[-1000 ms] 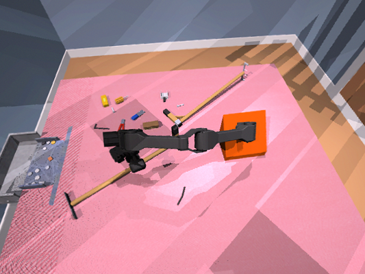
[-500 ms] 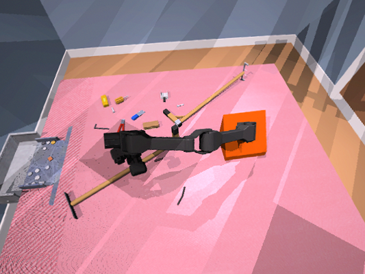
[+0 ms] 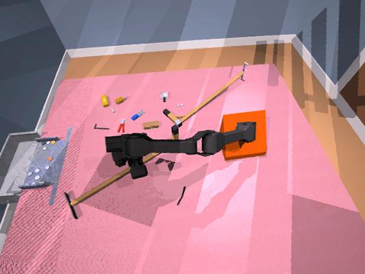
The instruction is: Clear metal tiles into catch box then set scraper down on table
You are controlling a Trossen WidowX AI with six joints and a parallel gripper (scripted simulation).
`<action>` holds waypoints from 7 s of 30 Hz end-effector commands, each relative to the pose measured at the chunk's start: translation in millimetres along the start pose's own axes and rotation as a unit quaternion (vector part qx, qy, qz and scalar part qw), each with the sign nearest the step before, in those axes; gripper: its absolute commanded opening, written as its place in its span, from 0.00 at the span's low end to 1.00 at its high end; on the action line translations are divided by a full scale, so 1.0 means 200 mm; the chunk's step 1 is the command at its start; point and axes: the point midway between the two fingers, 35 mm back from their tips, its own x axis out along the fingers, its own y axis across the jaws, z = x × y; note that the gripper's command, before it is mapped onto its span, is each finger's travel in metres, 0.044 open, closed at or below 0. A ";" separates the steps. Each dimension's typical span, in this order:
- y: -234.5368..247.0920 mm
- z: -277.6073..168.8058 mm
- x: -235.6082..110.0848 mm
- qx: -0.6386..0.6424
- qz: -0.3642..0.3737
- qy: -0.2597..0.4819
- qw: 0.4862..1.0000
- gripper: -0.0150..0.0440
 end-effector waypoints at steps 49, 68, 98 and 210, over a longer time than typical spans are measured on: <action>-0.01 -0.12 0.55 0.004 0.003 0.003 1.000 0.25; -0.10 -0.09 0.55 0.002 0.002 0.001 1.000 0.25; -0.24 -0.05 0.56 -0.001 0.001 -0.003 1.000 0.25; -0.28 -0.12 0.01 0.052 -0.014 0.006 0.999 0.25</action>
